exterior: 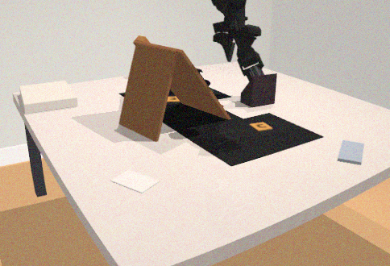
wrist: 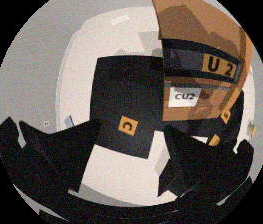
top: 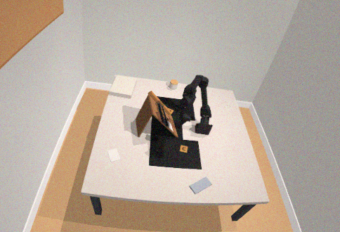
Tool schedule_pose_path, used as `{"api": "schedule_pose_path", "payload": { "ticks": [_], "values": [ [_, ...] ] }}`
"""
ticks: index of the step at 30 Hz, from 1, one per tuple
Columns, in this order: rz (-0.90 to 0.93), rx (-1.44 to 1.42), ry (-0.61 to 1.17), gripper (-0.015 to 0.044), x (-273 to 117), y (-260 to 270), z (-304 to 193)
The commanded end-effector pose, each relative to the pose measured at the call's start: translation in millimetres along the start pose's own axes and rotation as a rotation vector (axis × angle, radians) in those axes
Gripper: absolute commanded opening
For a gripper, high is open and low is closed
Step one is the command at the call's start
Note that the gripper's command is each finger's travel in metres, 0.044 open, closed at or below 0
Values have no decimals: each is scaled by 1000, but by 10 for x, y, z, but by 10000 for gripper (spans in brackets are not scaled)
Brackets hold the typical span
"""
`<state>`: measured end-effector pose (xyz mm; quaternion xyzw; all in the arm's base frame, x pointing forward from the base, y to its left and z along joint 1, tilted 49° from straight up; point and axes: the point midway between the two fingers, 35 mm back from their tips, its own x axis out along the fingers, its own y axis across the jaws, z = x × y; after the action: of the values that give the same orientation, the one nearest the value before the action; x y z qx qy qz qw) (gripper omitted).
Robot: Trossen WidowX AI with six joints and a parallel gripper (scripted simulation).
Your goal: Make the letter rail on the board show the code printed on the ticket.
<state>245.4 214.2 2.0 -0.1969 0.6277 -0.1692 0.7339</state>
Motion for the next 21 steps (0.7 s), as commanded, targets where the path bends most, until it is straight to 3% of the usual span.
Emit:
{"api": "schedule_pose_path", "payload": {
  "ticks": [1,21],
  "values": [
    [-122,538,60,340,588,190,-332],
    [-357,1543,-63,340,1469,247,-917]
  ]
}}
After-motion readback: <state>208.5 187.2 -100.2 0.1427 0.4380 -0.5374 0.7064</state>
